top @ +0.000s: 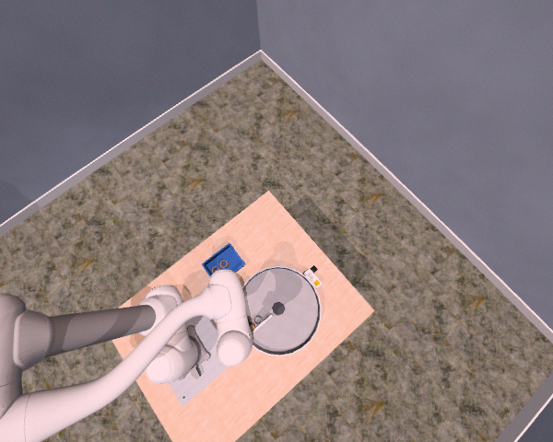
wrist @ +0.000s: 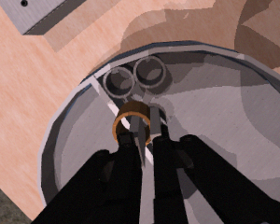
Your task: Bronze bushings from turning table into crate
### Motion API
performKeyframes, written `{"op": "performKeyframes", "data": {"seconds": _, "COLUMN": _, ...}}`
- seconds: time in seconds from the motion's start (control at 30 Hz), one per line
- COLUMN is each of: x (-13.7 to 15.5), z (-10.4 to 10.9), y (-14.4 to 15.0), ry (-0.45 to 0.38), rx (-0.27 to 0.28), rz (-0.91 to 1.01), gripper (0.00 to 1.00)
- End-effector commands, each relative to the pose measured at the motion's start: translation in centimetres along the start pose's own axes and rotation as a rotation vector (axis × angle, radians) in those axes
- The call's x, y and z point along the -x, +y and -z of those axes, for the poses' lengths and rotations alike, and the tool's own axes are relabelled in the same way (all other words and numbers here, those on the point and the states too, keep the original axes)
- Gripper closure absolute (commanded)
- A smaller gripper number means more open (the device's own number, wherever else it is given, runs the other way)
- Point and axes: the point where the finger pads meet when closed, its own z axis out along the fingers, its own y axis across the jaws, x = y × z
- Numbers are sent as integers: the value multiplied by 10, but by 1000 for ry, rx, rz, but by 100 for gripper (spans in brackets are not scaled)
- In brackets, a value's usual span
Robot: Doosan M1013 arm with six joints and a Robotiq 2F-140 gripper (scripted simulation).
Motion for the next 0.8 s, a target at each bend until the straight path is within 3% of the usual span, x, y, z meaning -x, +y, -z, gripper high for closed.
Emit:
{"op": "performKeyframes", "data": {"seconds": 0.0, "x": 0, "z": 0, "y": 0, "ry": 0, "rx": 0, "rz": 0, "gripper": 100}}
{"op": "performKeyframes", "data": {"seconds": 0.77, "x": 0, "z": 0, "y": 3, "ry": 0, "rx": 0, "rz": 0, "gripper": 100}}
